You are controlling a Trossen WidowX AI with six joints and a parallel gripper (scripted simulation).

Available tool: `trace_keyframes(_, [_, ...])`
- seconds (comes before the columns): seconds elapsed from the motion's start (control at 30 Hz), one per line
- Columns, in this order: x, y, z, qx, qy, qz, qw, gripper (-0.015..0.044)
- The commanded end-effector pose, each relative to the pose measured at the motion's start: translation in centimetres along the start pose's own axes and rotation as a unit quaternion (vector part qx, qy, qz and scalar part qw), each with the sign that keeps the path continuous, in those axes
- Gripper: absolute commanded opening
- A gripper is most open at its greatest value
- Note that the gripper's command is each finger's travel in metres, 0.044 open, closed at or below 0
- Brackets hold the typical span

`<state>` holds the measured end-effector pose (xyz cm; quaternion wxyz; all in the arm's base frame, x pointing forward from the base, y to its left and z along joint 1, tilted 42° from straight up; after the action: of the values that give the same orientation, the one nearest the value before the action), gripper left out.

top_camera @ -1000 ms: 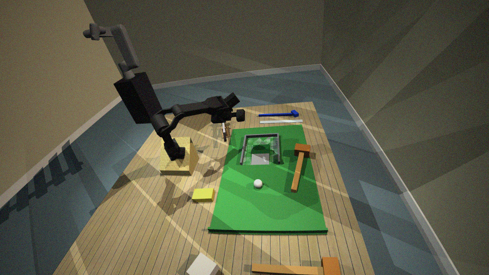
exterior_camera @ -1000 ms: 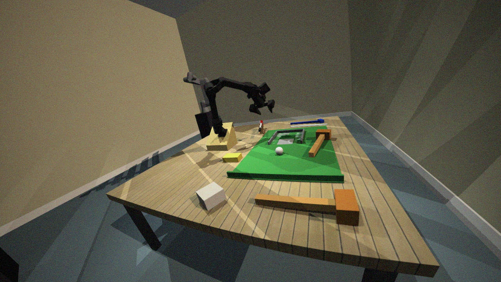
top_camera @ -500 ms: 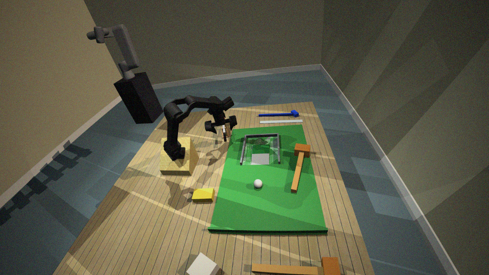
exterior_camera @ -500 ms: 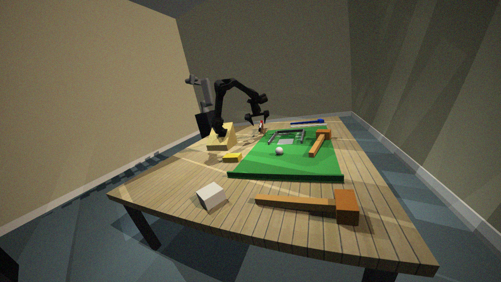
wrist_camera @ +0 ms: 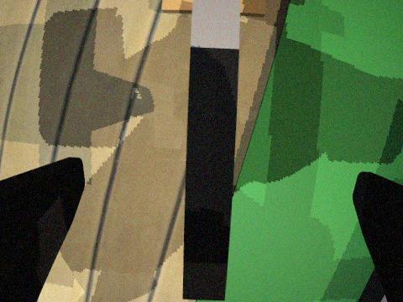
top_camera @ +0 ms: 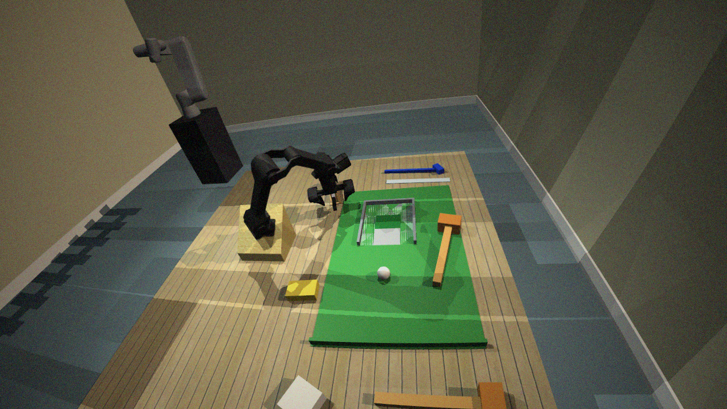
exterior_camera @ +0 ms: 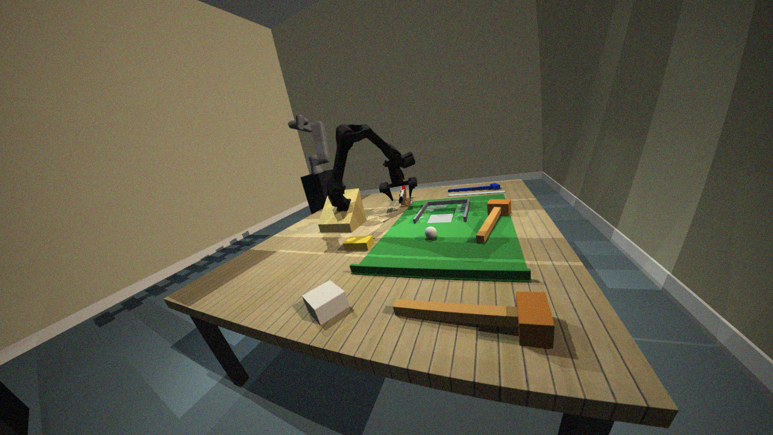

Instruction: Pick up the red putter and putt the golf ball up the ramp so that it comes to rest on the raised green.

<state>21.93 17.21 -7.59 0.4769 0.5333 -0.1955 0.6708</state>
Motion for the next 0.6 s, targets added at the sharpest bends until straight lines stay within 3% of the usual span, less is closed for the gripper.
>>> trace_keyframes(0.0, [-1.2, 0.4, 0.4, 0.003, 0.004, -0.007, 1.000, 0.0440])
trace_keyframes(0.57, [-3.1, 0.5, 0.9, 0.003, 0.004, -0.007, 1.000, 0.0440])
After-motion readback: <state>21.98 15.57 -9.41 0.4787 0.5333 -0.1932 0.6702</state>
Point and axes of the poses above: the point midway between the two fingers, 35 mm back from their tips, its own x axis back along the fingers, its own y axis across the jaws, z = x × y, the point moved 6 cm from there along x, back along the fingers, and after that the axes turned 14 degrees about x, right-handed, at the moved point
